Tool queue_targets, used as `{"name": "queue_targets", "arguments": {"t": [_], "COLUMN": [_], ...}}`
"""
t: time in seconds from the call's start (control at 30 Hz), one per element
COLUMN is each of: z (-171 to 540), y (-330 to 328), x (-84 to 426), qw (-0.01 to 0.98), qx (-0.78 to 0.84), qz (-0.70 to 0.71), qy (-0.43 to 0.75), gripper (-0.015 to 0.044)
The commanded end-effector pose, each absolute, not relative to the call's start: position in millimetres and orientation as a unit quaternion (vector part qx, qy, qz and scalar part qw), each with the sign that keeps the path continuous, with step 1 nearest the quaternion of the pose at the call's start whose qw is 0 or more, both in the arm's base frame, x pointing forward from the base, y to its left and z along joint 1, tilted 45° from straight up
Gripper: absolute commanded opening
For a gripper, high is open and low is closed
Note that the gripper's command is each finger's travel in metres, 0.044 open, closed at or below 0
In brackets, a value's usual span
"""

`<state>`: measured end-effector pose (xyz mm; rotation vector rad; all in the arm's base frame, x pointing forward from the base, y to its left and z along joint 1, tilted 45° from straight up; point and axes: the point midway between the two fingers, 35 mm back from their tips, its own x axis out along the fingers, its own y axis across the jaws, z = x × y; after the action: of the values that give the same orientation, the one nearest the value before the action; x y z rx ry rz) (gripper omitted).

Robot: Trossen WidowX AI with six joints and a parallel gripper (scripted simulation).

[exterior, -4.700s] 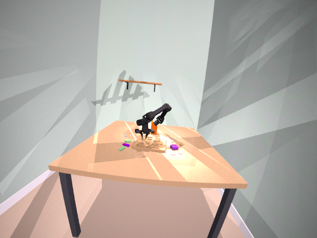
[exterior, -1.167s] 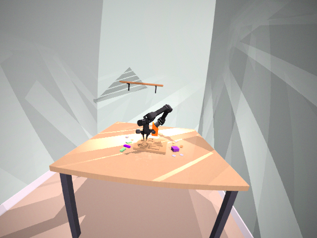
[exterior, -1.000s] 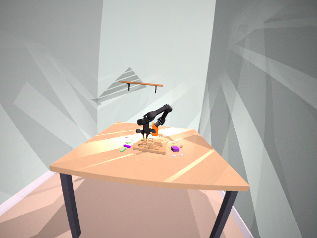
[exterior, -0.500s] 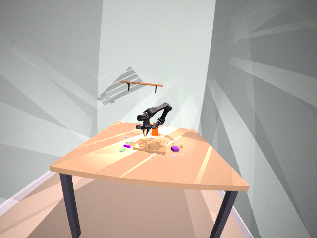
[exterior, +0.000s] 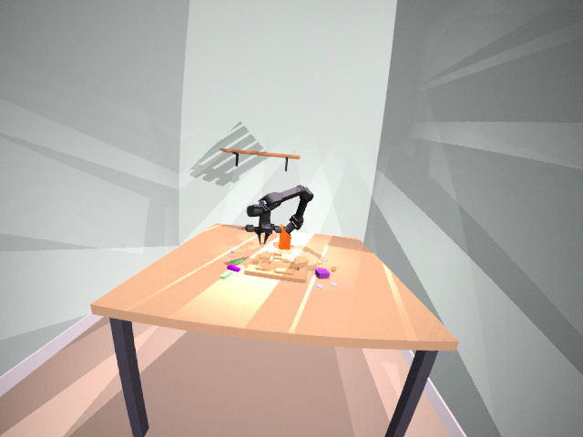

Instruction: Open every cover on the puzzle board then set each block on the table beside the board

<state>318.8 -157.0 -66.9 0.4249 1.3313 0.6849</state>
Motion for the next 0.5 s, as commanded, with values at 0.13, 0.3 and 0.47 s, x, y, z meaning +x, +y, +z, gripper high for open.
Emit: {"name": "queue_targets", "arguments": {"t": [0.13,0.3,0.47], "z": [-84,-93,-102], "y": [-173,-182,-190], "x": [294,279,263], "qw": [0.709,0.709,0.709], "qx": [0.191,0.190,0.190], "qz": [0.307,0.306,0.305], "qy": [0.605,0.606,0.607], "gripper": [0.0080,0.0080,0.0080]}}
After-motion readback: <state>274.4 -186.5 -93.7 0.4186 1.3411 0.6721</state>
